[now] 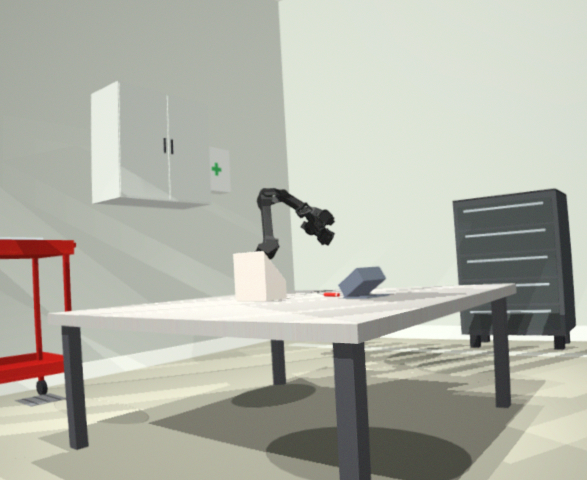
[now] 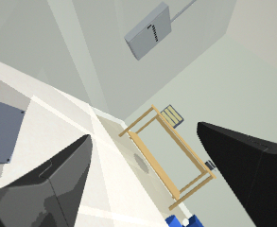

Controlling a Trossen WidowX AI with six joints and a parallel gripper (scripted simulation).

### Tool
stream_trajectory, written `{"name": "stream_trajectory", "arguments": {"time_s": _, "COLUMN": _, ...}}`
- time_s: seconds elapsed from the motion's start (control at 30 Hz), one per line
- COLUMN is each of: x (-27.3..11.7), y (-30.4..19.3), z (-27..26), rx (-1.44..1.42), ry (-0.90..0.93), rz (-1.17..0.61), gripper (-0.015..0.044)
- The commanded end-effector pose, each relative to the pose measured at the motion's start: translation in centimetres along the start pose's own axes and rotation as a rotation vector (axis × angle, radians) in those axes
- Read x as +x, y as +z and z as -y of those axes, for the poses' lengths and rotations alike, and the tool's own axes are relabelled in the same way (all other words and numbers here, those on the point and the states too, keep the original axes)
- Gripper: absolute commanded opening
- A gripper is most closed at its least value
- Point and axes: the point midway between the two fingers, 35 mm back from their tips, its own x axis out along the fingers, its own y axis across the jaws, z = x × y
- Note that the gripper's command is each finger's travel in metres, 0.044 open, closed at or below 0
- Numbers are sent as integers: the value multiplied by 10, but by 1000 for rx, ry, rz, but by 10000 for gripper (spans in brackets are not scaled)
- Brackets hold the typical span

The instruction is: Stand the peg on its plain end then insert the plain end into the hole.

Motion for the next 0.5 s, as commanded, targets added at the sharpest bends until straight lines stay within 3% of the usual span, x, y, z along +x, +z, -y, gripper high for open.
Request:
{"name": "stream_trajectory", "arguments": {"time_s": 0.0, "x": 0, "y": -1, "z": 0, "rx": -1, "ry": 0, "rz": -5, "gripper": 426}}
{"name": "stream_trajectory", "arguments": {"time_s": 0.47, "x": 19, "y": -51, "z": -42, "rx": -77, "ry": 54, "rz": -443, "gripper": 440}}
